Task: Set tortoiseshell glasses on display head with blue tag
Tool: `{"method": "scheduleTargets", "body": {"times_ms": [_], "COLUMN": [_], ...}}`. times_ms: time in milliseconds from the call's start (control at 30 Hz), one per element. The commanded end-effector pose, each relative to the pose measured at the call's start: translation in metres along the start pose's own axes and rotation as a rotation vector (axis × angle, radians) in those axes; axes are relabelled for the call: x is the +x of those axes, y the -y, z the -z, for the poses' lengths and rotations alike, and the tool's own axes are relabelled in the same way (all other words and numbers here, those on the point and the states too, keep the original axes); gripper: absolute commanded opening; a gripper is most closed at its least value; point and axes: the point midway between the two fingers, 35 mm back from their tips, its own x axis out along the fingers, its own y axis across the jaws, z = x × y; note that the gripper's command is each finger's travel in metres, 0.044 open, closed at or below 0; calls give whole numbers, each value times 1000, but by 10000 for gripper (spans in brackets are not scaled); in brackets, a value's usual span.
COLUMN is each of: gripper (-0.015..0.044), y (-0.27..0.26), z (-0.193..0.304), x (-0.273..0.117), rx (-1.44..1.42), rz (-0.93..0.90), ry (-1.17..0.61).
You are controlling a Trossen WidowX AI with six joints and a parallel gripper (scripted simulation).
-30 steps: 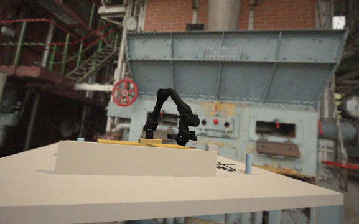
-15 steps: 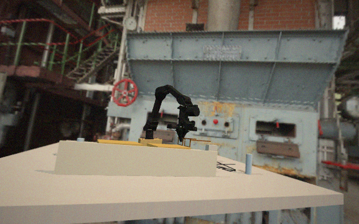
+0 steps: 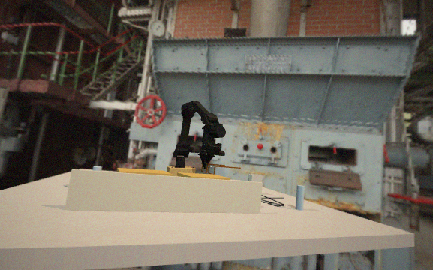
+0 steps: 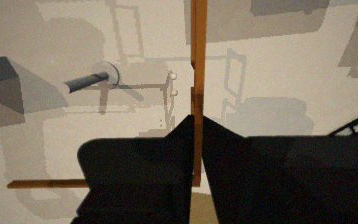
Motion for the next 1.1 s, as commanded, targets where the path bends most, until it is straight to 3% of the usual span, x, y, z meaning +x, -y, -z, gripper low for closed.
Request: {"method": "scheduleTargets", "body": {"times_ms": [0,233,1067], "gripper": [0,0,0], "y": [15,35,36], "z": [15,40,37], "x": [0,3,25], "rx": [-6,-6,-6], "rz": [4,6,7], "ry": [2,-1,0]}}
